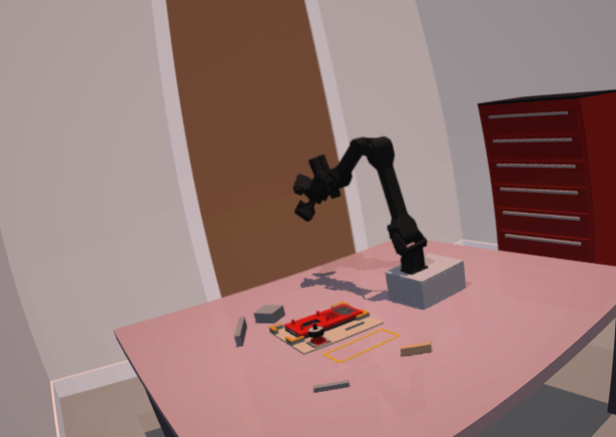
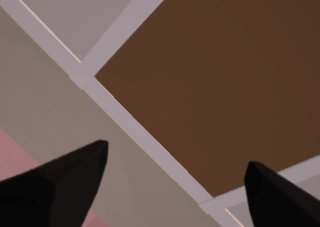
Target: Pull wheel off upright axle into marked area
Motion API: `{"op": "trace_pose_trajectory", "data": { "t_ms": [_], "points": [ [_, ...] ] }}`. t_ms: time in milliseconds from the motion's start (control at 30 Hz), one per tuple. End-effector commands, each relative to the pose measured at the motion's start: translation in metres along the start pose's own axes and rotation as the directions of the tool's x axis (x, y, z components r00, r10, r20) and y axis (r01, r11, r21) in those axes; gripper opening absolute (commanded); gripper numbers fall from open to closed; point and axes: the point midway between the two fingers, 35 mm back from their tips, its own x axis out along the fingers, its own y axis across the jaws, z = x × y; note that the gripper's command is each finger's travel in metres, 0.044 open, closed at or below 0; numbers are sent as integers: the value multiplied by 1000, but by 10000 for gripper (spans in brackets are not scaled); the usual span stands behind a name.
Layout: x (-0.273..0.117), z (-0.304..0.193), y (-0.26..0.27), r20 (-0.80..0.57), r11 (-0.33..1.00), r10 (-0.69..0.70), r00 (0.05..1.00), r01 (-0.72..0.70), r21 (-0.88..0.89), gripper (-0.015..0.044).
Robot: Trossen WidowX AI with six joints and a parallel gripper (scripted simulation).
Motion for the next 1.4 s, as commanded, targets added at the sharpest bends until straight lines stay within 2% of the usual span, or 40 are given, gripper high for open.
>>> {"op": "trace_pose_trajectory", "data": {
  "t_ms": [0, 333, 733, 1067, 1367],
  "points": [
    [-3, 14, 35, 6, 997, 71, 997, -71, 19, 300],
    [-18, 42, 121, -5, 951, 273, 962, -270, 150, 300],
    [-69, 68, 242, -83, 783, 548, 832, -477, 400, 300],
    [-140, 76, 330, -185, 631, 715, 674, -508, 586, 300],
    [-218, 69, 394, -319, 565, 791, 522, -422, 709, 300]
  ]
}}
